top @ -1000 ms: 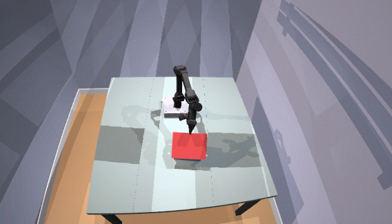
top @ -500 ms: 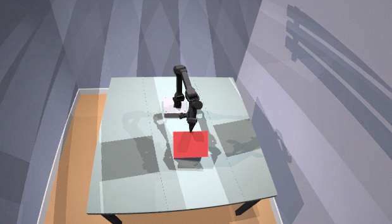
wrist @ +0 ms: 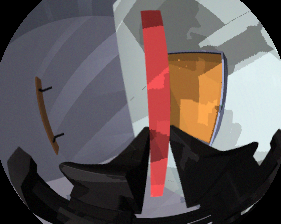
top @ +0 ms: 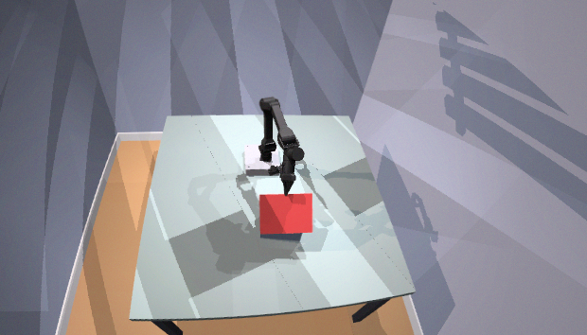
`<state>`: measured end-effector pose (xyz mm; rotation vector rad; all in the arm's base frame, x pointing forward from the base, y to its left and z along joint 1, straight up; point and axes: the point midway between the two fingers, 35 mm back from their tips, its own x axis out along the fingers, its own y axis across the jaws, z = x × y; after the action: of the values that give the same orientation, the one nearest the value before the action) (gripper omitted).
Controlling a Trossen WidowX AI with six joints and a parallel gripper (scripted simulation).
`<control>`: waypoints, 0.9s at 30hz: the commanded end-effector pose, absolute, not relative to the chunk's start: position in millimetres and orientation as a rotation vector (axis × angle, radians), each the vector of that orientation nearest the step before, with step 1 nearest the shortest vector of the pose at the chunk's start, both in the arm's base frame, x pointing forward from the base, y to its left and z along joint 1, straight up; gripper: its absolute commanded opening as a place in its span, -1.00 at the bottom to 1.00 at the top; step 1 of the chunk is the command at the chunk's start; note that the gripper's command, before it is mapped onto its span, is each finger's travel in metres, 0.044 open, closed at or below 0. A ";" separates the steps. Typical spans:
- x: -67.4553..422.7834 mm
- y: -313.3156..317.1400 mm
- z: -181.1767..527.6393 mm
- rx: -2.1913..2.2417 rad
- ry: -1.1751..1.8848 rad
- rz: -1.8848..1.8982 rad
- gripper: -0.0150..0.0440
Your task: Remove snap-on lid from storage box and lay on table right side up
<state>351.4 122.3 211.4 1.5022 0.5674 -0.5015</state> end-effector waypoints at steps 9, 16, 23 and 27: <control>350.9 113.4 214.9 1.505 0.558 -0.491 -0.49; 350.2 99.5 214.5 1.504 0.558 -0.491 -0.49; 349.6 85.5 214.3 1.502 0.557 -0.492 -0.49; 349.2 77.5 214.2 1.502 0.557 -0.492 -0.49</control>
<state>349.4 82.9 211.7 1.4995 0.5628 -0.5020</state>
